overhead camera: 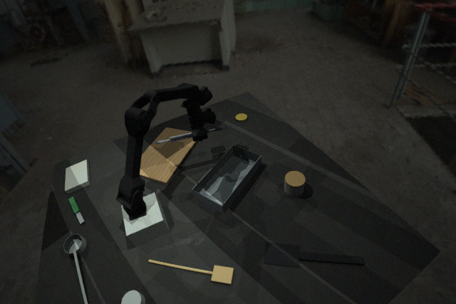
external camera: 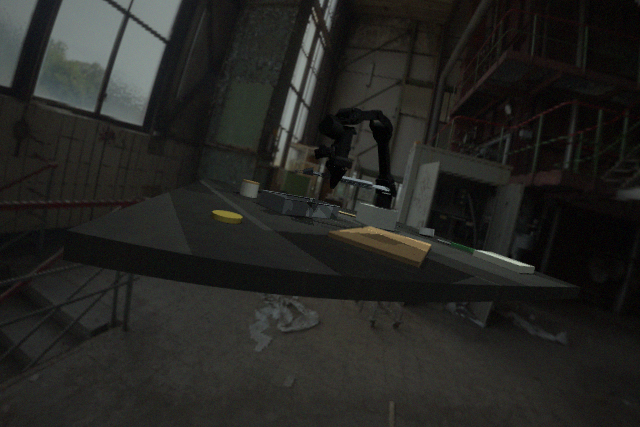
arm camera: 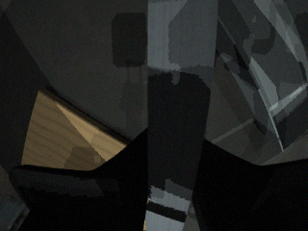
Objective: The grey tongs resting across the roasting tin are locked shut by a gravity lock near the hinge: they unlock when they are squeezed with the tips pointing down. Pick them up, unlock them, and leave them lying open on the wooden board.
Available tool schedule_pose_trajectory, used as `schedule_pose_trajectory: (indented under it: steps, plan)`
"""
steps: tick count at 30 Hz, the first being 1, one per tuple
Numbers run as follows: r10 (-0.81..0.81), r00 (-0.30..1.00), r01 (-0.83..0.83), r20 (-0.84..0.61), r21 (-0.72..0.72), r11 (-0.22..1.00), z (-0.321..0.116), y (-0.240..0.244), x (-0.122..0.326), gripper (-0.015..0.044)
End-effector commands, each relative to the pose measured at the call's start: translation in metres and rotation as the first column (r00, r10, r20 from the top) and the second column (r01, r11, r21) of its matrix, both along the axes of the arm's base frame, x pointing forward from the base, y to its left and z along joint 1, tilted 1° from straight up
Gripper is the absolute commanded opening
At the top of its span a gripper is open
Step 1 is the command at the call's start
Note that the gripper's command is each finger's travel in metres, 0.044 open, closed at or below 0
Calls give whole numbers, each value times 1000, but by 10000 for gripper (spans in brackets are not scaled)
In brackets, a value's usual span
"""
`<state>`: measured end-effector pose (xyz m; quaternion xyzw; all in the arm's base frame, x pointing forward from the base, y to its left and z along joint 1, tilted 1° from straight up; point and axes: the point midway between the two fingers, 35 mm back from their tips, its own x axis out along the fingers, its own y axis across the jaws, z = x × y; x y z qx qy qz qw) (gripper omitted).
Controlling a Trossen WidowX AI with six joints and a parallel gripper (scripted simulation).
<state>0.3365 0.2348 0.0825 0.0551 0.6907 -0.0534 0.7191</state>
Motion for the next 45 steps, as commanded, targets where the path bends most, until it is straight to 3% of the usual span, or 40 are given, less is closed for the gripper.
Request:
schedule_pose_trajectory:
  steps: [1, 14, 29, 39, 45]
  plan:
    - [87, 996, -87, 4, 0, 996, 3, 16, -13, -150]
    - [449, 893, -449, -6, -7, 893, 0, 78, -79, -150]
    - [790, 613, -790, -12, -17, 612, -3, 131, -169, -150]
    - [817, 576, -817, -9, -19, 576, -3, 135, -179, -150]
    - [830, 553, -830, 78, -41, 557, 0, 140, -178, -150]
